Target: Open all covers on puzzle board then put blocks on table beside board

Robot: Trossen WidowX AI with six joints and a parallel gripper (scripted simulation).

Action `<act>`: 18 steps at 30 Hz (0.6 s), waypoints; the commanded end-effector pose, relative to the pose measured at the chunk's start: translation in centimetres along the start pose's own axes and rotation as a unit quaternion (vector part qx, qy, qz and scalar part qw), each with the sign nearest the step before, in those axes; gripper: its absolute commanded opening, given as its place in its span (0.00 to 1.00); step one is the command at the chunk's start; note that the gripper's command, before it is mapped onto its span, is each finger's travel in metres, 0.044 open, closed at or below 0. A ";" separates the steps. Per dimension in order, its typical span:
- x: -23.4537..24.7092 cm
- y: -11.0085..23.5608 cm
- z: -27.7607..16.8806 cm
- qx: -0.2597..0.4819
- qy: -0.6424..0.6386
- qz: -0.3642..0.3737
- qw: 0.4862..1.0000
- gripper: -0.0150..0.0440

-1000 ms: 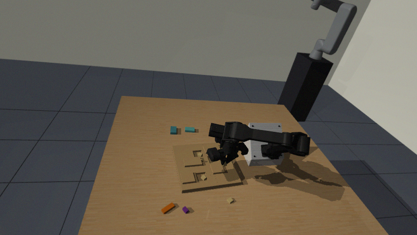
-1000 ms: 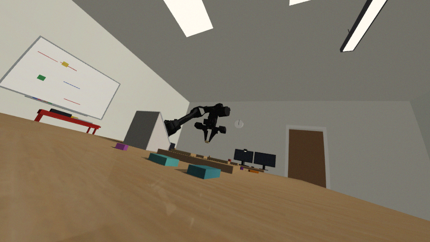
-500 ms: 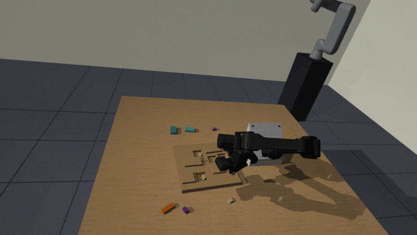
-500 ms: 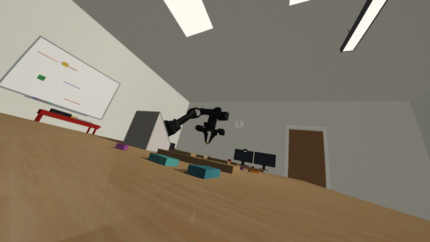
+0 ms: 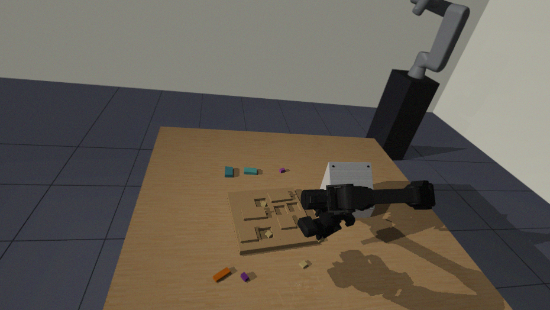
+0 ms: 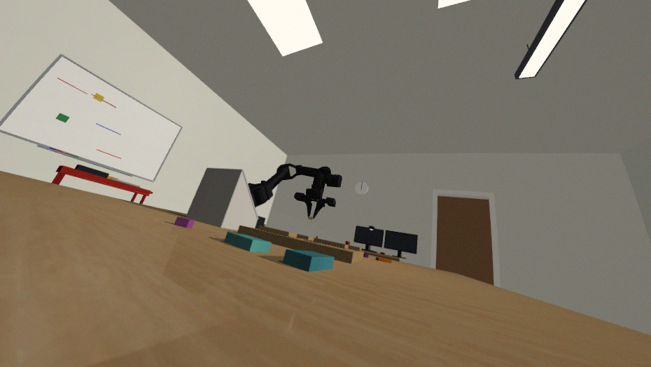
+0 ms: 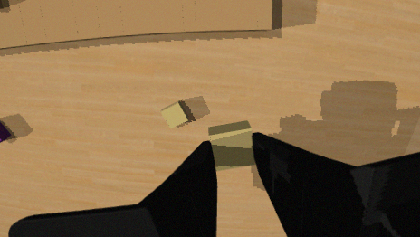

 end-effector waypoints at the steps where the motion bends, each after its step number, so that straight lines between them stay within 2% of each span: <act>1: -0.5 -0.1 -1.2 0.007 -0.005 -0.001 1.000 0.39; 18: -0.6 -1.9 -1.8 0.006 -0.004 -0.002 1.000 0.39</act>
Point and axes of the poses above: the point midway between the two fingers, 35 mm back from their tips, its own y axis back along the fingers, its own x axis across the jaws, z = x × y, the point moved 5 cm from there along y, back along the fingers, and after that the axes turned 15 degrees about y, right-handed, at the moved point
